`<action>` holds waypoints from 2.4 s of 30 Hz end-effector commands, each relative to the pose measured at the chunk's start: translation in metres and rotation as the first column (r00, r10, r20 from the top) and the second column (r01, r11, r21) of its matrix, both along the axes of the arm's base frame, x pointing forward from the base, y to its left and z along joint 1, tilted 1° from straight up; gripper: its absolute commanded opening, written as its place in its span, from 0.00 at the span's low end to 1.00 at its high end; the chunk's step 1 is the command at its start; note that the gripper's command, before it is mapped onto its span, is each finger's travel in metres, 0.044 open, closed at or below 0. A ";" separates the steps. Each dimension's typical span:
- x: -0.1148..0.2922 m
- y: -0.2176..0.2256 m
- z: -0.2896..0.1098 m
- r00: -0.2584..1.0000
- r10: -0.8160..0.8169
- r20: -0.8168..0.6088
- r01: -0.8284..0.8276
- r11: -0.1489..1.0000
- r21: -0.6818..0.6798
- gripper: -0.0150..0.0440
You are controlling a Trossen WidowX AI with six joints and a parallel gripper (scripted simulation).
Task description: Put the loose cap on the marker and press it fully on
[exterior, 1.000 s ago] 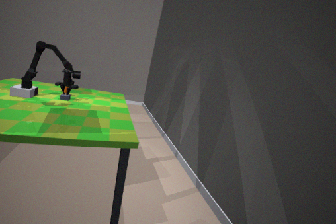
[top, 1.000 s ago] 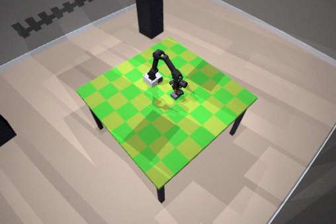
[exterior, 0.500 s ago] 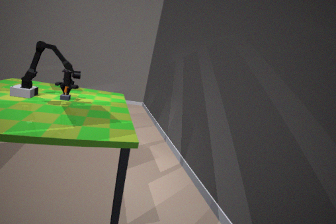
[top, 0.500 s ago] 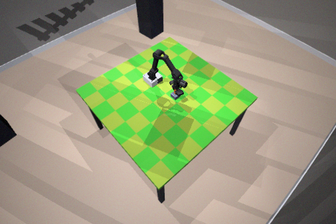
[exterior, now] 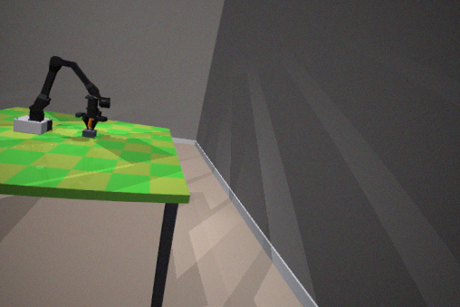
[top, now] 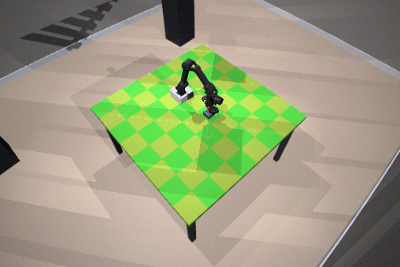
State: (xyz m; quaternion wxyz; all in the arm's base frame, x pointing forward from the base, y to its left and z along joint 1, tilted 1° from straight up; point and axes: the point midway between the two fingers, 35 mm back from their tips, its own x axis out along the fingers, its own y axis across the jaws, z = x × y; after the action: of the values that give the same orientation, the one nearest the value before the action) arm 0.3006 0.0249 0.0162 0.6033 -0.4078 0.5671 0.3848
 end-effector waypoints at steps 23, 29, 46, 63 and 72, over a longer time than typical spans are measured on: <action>-0.001 -0.001 0.076 1.000 -0.001 0.011 0.001 1.000 -0.005 1.00; -0.002 -0.003 0.084 0.901 -0.433 -0.001 0.433 0.901 0.024 0.73; -0.005 -0.007 0.101 0.272 -0.961 -0.047 0.962 0.270 0.048 0.25; -0.005 -0.007 0.081 0.272 -0.961 -0.047 0.962 0.270 0.048 0.25; -0.005 -0.007 0.069 0.272 -0.961 -0.047 0.962 0.270 0.048 0.25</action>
State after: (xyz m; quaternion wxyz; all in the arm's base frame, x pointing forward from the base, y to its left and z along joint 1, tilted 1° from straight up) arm 0.2983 0.0174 0.0908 0.7275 0.0356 0.6842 -0.0353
